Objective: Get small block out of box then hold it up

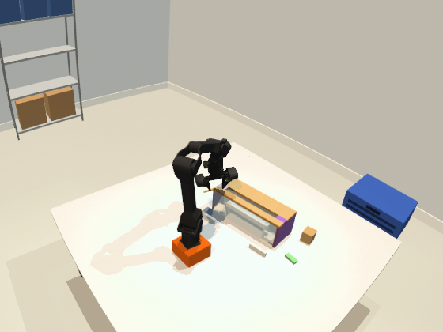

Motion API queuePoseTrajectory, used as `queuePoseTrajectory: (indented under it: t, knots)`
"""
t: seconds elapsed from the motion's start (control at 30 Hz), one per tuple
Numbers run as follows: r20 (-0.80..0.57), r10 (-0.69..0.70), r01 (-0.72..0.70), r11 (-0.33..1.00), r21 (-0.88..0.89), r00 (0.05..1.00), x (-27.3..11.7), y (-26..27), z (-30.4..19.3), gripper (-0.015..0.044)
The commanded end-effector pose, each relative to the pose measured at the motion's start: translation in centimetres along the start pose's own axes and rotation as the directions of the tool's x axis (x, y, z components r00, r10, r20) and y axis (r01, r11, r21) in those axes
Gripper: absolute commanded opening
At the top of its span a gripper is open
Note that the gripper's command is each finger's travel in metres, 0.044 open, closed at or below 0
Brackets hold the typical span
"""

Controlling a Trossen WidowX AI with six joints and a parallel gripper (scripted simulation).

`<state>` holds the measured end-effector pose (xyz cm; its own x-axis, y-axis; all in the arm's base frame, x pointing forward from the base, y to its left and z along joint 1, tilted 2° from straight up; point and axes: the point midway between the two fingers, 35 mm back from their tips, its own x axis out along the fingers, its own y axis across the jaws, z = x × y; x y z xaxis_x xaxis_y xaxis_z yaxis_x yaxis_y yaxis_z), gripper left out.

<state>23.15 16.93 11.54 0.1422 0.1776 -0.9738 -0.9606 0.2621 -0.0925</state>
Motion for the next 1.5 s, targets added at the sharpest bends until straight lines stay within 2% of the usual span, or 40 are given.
queuePoseTrajectory:
  t: [0.0,0.13,0.27,0.53,1.1,1.3,1.47]
  knots:
    - [0.009,-0.132,0.084,0.572,-0.816,0.991,-0.8,1.2,0.7,0.0285]
    - [0.015,-0.165,0.067,0.315,-0.947,0.986,-1.0,1.6,0.9,0.0285]
    - [0.022,-0.193,0.031,0.042,-0.999,0.981,-1.1,2.0,1.1,0.0285]
    - [0.04,-0.243,-0.081,-0.467,-0.88,0.969,-1.4,2.7,1.4,0.0285]
    - [0.041,-0.245,-0.086,-0.486,-0.87,0.969,-1.2,2.8,1.4,0.0285]
    - [0.041,-0.244,-0.086,-0.486,-0.87,0.969,6.9,4.0,0.4,0.0285]
    - [0.041,-0.244,-0.086,-0.486,-0.87,0.969,7.8,4.2,0.1,0.0285]
